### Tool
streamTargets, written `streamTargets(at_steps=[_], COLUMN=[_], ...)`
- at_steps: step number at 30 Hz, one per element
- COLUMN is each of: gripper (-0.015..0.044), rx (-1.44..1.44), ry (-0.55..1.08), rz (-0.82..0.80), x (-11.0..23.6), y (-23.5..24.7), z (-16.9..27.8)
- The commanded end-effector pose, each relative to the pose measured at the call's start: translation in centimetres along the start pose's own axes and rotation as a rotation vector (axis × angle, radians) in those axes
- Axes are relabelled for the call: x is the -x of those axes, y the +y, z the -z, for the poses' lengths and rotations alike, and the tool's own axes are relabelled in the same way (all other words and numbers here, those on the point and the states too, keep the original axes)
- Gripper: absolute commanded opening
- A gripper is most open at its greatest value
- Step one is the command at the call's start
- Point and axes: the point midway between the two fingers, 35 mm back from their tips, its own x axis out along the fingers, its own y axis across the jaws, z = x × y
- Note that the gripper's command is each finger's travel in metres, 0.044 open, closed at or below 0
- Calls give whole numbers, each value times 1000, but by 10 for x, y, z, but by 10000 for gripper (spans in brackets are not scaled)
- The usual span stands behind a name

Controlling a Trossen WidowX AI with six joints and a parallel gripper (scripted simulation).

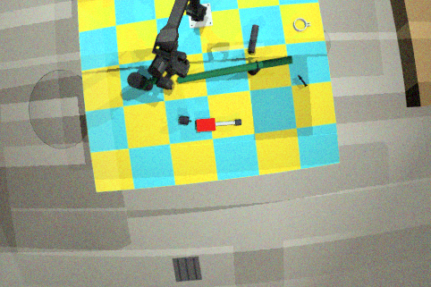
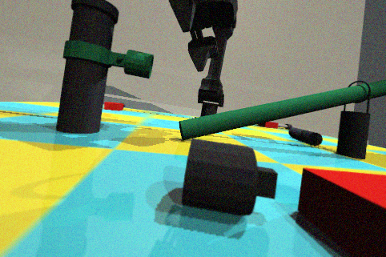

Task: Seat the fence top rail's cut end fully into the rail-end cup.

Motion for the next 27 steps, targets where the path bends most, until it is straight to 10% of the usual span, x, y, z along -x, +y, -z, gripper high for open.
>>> streamTargets(at_steps=[1, 12, 27], gripper=[440, 440, 440], rx=[-409, -1223, -1236], ry=[20, 15, 14], rz=[22, 72, 73], x=[26, 74, 74], y=[5, 26, 27], z=[-31, -80, -81])
